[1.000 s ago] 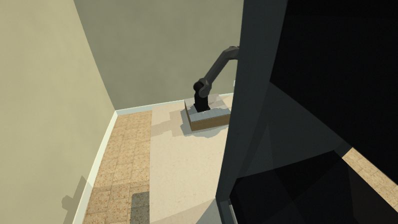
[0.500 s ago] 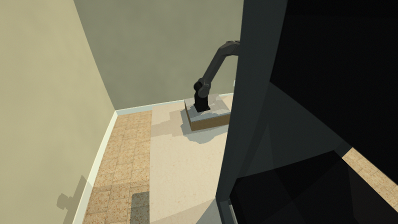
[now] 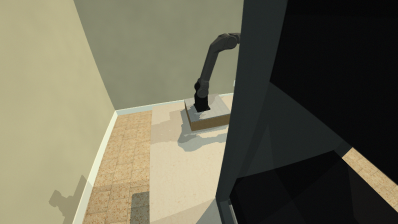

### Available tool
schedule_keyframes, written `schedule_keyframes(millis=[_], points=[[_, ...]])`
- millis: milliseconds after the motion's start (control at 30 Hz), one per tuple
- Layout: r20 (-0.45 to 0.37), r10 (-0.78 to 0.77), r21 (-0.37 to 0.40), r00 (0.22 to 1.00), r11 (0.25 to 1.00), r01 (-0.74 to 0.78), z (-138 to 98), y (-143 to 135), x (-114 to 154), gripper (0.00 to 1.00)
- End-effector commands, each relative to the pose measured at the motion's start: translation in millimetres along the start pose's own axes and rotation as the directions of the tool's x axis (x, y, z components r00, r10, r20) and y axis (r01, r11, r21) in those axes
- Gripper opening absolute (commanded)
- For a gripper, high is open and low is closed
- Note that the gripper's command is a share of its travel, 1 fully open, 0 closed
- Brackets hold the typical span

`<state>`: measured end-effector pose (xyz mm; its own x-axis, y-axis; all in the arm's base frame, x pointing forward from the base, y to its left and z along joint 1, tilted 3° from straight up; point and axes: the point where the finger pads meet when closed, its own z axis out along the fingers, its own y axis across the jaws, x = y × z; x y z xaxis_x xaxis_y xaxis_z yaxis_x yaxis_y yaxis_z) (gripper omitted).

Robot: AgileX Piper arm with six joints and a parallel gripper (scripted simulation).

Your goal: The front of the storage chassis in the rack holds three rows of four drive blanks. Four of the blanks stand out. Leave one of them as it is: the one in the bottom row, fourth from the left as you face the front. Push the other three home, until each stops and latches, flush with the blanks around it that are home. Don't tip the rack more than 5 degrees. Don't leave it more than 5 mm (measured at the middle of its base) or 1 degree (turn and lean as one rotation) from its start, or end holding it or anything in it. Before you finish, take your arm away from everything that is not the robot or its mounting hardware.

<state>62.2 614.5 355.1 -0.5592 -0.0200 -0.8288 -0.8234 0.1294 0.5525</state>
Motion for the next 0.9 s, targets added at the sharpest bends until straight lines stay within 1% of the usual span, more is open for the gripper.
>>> schedule_keyframes(millis=[0,233,467,533,700,867], points=[[0.028,0.019,-0.002,0.999,1.0,-0.019,-5,-1,-10,1.0],[0.244,0.132,-0.005,0.961,0.991,-0.135,-48,-14,-85,1.0],[0.46,0.222,-0.003,0.86,0.969,-0.248,-106,-39,-152,1.0],[0.46,0.222,-0.003,0.86,0.969,-0.248,-106,-39,-152,1.0],[0.601,0.262,0.0,0.755,0.945,-0.328,-155,-61,-189,1.0],[0.721,0.279,0.004,0.634,0.914,-0.406,-207,-85,-217,1.0]])
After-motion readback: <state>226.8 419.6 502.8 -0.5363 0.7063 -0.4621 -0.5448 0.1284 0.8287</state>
